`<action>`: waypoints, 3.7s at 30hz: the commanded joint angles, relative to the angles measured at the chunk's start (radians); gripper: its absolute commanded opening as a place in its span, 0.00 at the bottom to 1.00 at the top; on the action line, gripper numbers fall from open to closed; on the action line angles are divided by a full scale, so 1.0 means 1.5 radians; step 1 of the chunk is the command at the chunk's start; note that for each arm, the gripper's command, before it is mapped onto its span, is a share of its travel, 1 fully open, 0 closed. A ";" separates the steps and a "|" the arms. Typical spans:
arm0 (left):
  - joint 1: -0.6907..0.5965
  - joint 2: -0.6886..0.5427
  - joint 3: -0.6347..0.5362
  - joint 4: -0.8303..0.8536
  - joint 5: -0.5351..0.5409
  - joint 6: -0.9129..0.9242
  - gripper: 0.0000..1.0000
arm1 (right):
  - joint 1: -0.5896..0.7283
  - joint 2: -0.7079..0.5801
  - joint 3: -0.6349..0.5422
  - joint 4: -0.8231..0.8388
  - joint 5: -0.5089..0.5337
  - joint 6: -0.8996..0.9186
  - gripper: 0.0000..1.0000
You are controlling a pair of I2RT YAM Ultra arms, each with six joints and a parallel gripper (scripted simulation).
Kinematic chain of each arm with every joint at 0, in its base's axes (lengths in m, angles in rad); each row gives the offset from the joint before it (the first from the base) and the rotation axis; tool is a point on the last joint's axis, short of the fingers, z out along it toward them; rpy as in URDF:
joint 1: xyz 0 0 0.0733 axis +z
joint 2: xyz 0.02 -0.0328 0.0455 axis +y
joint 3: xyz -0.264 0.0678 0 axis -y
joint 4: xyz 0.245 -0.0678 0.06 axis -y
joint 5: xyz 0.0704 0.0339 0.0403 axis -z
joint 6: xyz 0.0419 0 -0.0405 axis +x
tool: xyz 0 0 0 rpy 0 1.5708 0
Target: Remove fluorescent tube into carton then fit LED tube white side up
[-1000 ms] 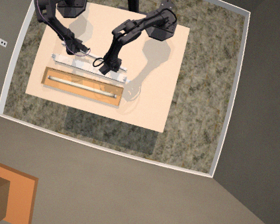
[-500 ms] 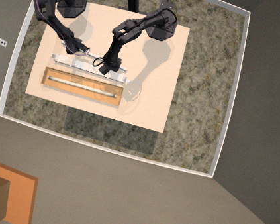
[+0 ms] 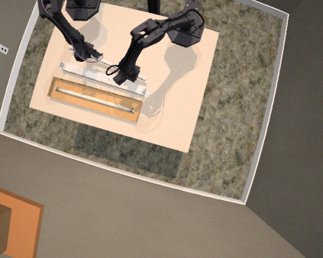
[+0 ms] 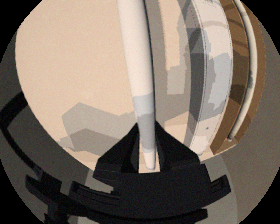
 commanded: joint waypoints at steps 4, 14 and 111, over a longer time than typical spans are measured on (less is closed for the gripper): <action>-0.011 -0.031 -0.001 -0.018 0.010 0.002 0.11 | 0.011 -0.039 0.003 -0.008 -0.008 0.009 0.11; -0.008 -0.037 -0.004 -0.032 0.014 0.005 0.11 | 0.004 -0.070 0.004 -0.021 -0.010 0.012 0.11; 0.027 -0.050 0.108 -0.158 0.017 0.008 0.11 | -0.028 -0.107 0.126 -0.205 -0.013 -0.048 0.11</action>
